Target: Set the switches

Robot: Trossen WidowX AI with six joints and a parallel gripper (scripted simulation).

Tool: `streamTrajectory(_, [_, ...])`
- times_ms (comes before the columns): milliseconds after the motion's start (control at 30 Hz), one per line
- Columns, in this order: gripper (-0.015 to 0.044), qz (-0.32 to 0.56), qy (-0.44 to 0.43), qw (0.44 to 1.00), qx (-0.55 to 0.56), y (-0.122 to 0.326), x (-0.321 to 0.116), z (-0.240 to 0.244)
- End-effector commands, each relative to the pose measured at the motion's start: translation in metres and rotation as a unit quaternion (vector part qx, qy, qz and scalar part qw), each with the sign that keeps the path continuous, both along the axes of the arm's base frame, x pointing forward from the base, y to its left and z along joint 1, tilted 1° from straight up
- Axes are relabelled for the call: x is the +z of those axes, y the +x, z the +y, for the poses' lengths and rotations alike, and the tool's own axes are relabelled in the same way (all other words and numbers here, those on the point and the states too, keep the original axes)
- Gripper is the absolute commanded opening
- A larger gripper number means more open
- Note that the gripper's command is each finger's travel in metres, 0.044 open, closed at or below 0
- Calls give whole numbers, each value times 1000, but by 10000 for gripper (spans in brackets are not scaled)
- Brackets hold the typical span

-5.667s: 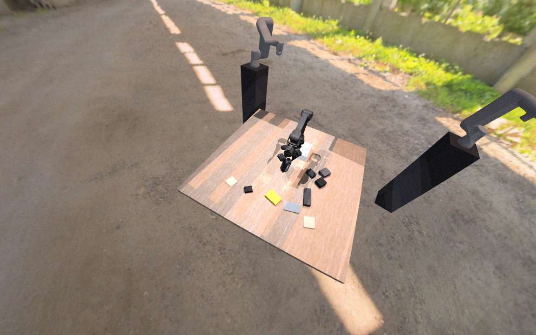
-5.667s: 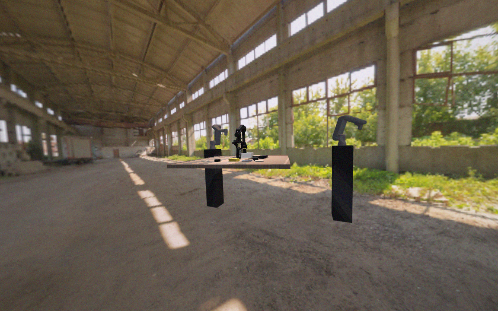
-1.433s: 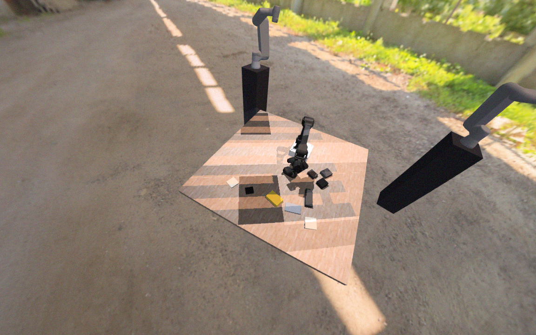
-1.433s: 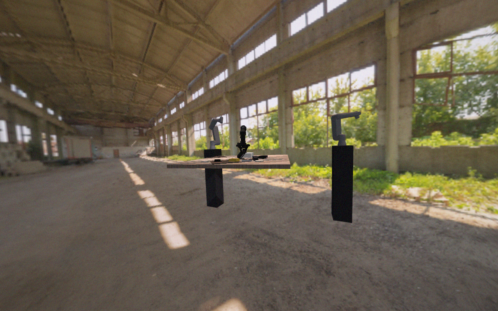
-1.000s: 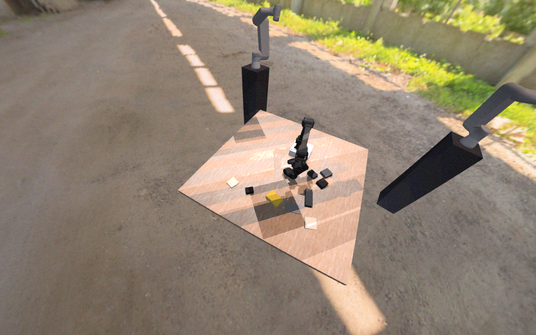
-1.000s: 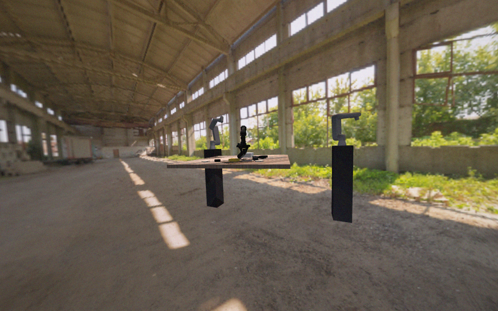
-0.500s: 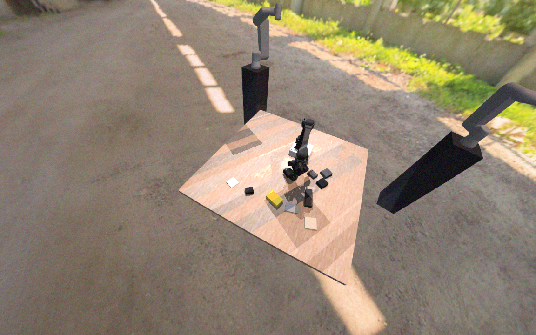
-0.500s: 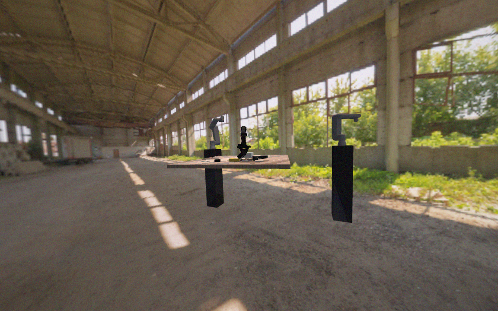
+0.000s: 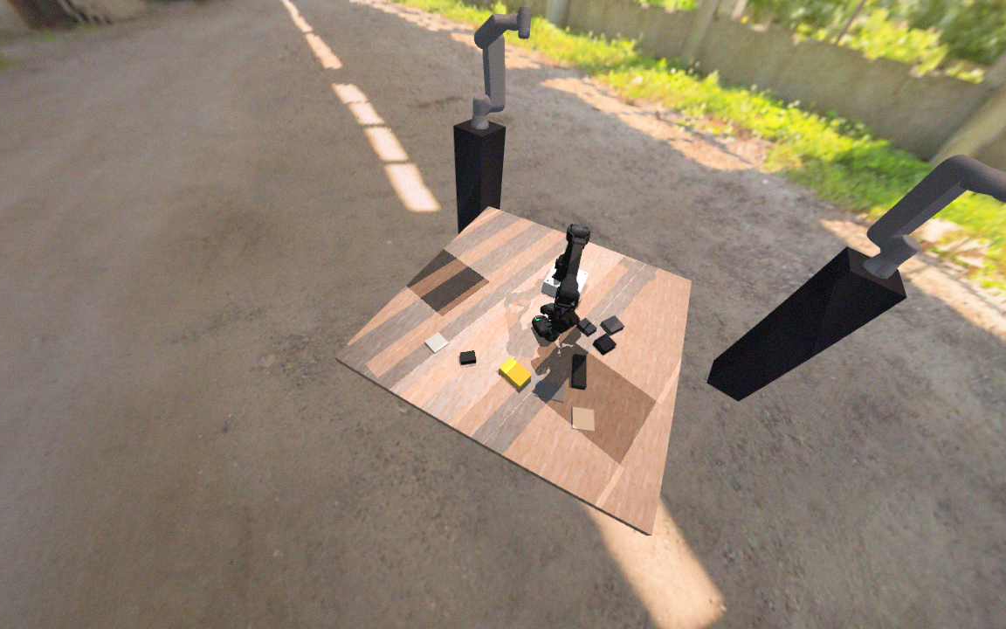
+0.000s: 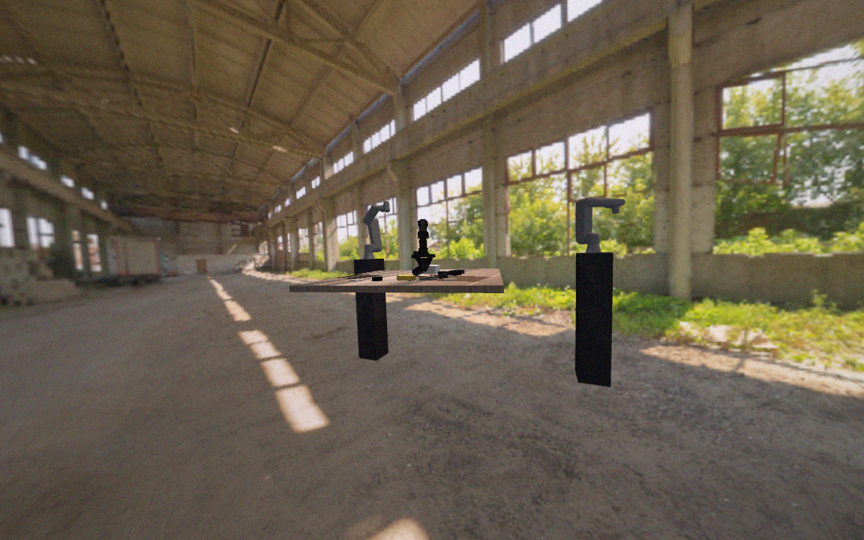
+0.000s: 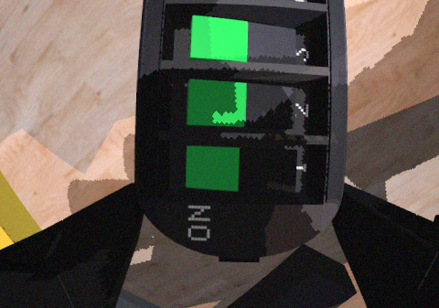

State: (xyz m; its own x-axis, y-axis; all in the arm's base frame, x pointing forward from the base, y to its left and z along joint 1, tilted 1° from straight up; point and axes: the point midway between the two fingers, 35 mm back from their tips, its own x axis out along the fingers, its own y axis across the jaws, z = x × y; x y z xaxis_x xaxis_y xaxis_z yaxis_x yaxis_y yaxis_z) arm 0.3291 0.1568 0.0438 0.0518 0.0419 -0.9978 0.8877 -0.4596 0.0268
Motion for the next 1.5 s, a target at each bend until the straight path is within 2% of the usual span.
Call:
streamTrajectory(0, [338, 12, -9, 1000, -4, -2, -9, -3])
streamTrajectory(1467, [338, 12, -9, 1000, -4, 4, -40, 8])
